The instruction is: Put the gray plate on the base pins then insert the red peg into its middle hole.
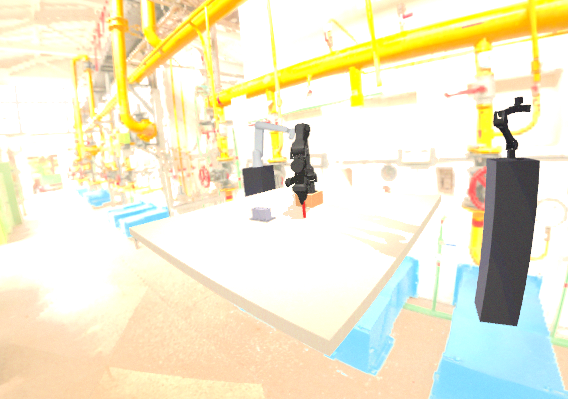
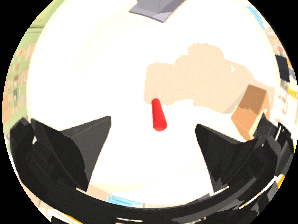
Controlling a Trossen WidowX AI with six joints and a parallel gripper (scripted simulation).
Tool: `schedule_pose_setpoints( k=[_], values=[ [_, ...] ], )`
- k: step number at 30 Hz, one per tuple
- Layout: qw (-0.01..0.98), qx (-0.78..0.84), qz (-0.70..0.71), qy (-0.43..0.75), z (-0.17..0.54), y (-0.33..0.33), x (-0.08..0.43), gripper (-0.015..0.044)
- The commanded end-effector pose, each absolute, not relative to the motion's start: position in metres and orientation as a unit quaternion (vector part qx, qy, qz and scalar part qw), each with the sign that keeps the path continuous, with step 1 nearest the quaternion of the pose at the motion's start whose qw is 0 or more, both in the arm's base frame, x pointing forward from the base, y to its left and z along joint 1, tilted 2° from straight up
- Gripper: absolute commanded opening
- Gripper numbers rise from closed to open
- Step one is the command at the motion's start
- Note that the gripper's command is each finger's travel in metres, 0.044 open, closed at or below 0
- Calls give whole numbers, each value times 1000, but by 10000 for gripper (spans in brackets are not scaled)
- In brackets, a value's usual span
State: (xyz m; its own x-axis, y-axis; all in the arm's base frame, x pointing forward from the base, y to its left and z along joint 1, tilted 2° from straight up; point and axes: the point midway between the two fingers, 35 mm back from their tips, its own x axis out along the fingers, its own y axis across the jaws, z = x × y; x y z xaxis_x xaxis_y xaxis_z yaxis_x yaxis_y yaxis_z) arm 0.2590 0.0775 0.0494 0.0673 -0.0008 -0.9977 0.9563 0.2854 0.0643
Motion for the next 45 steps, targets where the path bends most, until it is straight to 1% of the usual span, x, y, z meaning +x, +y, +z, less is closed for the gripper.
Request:
schedule_pose_setpoints(
  k=[1,19,35,38,45],
  values=[
    [584,432,-413,550,38,76,257,440],
    [584,432,-413,550,13,75,257,440],
    [584,432,-413,550,13,75,257,20],
    [584,432,-413,550,13,75,257,0],
    [584,432,-413,550,14,75,258,0]
  ],
)
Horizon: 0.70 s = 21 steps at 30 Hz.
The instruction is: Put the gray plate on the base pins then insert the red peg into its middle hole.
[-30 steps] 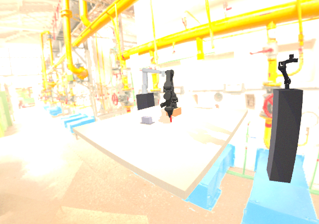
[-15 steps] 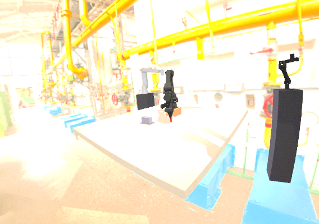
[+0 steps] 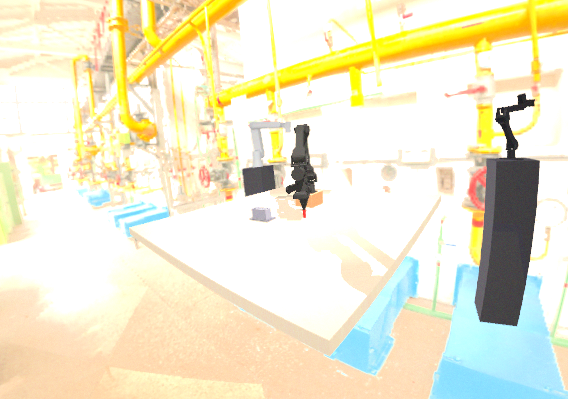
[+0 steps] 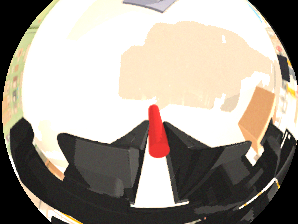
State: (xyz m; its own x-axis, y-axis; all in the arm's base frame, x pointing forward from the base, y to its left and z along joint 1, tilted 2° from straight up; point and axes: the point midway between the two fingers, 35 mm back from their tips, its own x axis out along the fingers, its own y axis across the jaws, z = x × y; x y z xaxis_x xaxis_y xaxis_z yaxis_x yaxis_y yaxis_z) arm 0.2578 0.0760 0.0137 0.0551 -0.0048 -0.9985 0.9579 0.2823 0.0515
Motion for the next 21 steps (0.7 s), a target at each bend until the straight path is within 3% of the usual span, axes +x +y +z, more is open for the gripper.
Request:
schedule_pose_setpoints(
  k=[1,21],
  values=[
    [584,432,-413,550,16,75,258,0],
    [584,432,-413,550,75,78,261,0]
  ],
)
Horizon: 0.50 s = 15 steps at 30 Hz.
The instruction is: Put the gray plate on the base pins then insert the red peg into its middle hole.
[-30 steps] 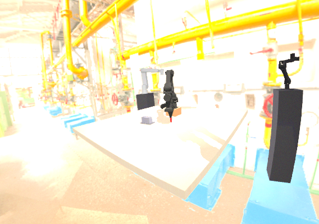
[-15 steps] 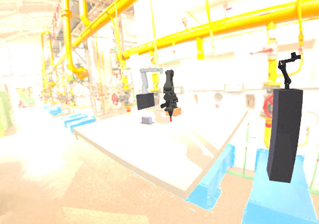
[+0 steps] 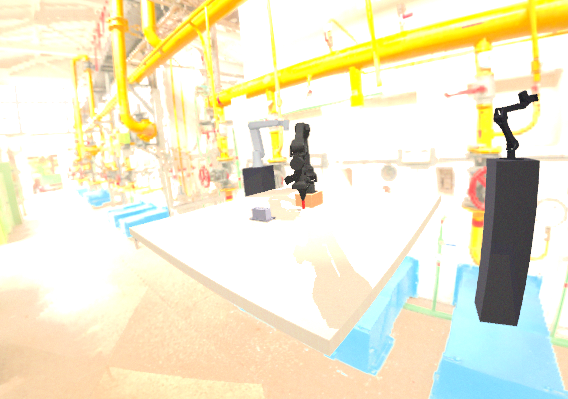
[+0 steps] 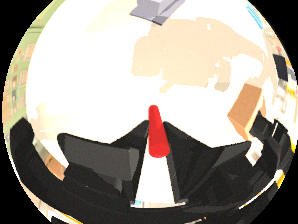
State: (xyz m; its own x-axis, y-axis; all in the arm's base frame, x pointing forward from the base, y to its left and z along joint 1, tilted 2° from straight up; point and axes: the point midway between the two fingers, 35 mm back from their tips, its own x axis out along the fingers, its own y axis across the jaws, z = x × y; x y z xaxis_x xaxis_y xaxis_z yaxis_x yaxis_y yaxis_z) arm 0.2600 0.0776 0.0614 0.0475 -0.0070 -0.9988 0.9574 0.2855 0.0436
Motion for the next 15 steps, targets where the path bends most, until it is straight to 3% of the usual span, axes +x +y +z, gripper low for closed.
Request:
schedule_pose_setpoints(
  k=[1,15],
  values=[
    [584,432,-413,550,78,78,261,0],
    [583,430,-414,551,86,65,271,0]
  ],
)
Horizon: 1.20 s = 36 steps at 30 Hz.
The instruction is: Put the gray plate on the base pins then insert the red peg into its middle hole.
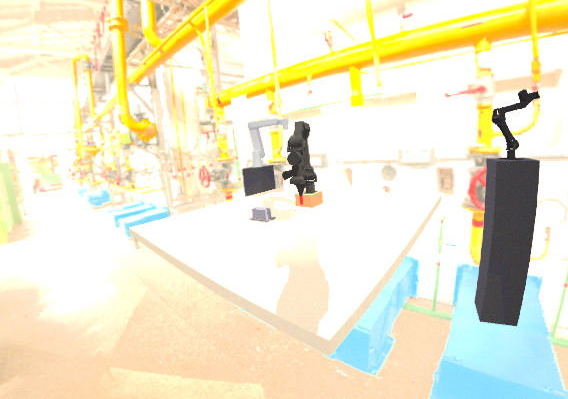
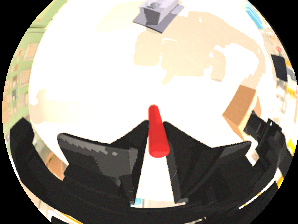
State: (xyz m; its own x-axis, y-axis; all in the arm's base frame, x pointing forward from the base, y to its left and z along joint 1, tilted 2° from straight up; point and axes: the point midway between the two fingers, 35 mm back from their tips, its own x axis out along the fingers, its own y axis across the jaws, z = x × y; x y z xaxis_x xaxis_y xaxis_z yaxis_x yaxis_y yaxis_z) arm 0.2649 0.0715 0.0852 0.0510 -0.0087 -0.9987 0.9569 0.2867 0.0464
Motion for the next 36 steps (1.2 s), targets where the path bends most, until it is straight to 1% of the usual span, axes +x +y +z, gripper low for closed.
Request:
schedule_pose_setpoints(
  k=[1,36],
  values=[
    [583,430,-414,551,86,63,273,0],
    [576,445,-420,541,93,-21,316,0]
  ],
)
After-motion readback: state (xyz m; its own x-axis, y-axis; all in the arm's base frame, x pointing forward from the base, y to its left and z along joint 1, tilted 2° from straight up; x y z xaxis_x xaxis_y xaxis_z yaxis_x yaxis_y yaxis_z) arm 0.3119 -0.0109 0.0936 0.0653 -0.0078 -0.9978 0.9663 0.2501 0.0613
